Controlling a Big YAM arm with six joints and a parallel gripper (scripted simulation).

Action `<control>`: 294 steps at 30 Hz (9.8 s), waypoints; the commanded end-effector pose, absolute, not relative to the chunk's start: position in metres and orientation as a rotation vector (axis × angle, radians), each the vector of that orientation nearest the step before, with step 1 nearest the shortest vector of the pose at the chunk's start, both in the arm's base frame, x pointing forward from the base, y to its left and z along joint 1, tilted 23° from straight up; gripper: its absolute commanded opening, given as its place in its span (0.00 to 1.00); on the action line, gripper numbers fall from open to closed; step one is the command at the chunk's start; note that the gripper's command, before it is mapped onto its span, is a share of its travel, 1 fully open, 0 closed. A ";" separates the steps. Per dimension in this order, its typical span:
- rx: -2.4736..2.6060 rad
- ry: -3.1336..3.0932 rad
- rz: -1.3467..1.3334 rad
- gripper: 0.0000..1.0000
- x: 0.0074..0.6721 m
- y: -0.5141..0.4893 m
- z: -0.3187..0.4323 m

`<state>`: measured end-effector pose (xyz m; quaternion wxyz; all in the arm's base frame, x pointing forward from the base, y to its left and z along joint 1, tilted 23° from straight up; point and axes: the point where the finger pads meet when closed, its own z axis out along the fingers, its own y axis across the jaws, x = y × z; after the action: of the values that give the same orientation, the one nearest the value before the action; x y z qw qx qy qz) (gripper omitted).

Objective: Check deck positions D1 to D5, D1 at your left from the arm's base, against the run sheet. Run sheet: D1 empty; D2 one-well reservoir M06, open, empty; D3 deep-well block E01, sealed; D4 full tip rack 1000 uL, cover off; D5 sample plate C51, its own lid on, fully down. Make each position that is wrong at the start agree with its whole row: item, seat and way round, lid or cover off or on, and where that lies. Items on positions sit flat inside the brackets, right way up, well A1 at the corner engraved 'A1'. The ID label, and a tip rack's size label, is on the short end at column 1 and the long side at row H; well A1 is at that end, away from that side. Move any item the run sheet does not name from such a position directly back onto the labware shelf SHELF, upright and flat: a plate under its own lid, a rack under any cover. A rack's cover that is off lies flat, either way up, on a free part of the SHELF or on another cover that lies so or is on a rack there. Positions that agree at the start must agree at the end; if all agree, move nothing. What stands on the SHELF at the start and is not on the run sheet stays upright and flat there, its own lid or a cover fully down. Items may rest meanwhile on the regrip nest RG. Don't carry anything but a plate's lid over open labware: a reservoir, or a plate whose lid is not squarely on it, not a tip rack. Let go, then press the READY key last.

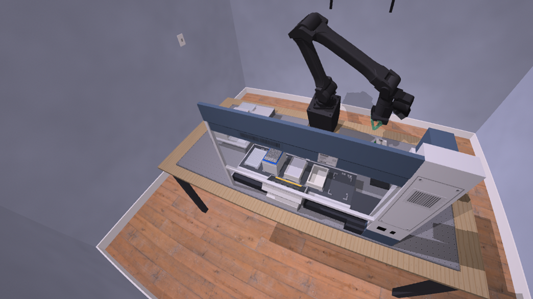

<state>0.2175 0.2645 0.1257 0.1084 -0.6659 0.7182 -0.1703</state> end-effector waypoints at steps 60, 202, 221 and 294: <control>-1.929 2.131 -0.488 0.00 0.093 0.281 0.073; -1.932 2.141 -0.500 0.00 0.172 0.255 -0.112; -1.929 2.139 -0.496 0.00 0.183 0.254 -0.134; -1.924 2.137 -0.493 0.00 0.186 0.303 -0.136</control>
<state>0.1840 0.2933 -0.1332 0.1103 -0.6565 0.7270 -0.1685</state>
